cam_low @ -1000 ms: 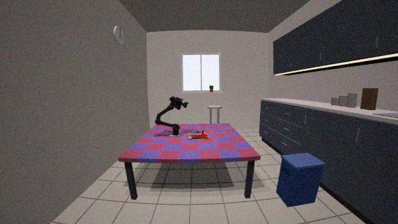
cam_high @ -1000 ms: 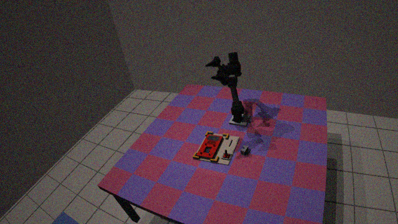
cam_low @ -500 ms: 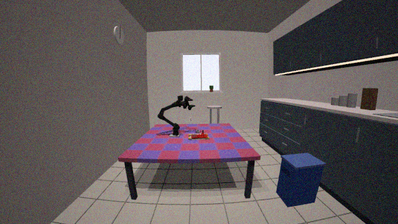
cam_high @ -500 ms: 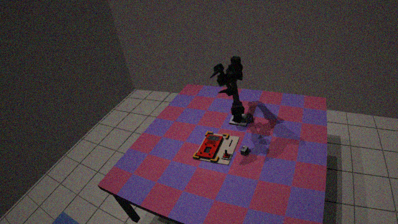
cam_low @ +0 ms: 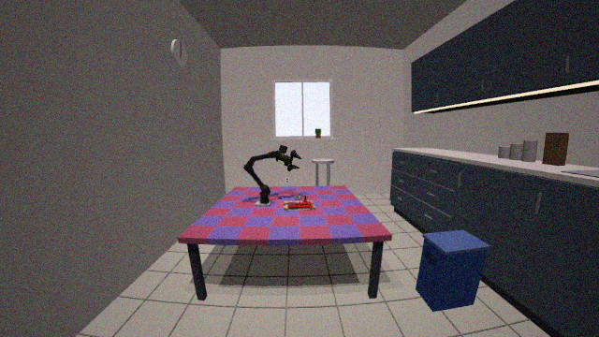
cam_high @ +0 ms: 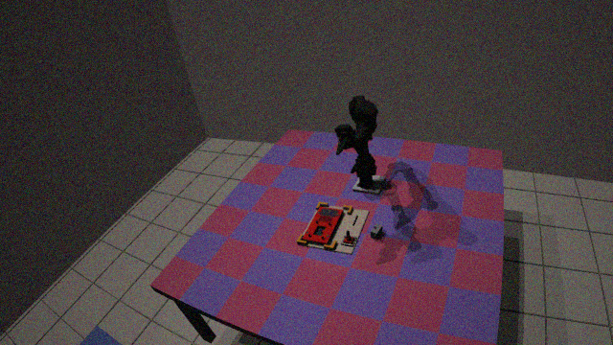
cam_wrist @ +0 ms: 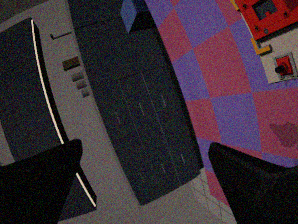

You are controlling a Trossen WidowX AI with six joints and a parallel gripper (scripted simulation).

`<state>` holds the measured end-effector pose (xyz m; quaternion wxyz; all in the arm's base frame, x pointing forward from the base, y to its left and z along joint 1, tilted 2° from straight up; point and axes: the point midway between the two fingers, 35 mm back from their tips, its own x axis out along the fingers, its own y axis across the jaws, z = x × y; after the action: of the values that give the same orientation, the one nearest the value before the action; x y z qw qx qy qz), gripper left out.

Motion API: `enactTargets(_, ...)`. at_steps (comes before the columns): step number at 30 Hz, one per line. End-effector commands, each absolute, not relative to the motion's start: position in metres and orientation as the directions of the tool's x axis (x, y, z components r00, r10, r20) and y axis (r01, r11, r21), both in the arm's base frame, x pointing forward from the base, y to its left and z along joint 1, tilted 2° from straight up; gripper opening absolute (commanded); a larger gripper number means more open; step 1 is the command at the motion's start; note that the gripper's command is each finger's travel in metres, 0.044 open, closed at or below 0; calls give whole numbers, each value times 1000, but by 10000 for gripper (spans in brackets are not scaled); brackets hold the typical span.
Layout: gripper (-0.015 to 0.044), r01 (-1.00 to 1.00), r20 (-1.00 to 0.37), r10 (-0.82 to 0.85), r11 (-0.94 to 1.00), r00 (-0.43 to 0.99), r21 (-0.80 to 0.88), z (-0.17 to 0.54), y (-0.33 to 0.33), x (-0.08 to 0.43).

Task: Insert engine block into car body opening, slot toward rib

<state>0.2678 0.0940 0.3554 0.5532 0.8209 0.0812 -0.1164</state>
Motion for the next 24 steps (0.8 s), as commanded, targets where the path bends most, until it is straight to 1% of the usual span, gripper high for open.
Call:
enactTargets(1,440,408,-412,51,-298,910,863,327,116,279)
enactTargets(7,440,576,-571,92,-206,816,791,290,138,287)
enactTargets(13,440,725,-717,113,-123,688,677,254,157,288)
enactTargets(24,440,908,-903,89,-18,419,419,195,173,283)
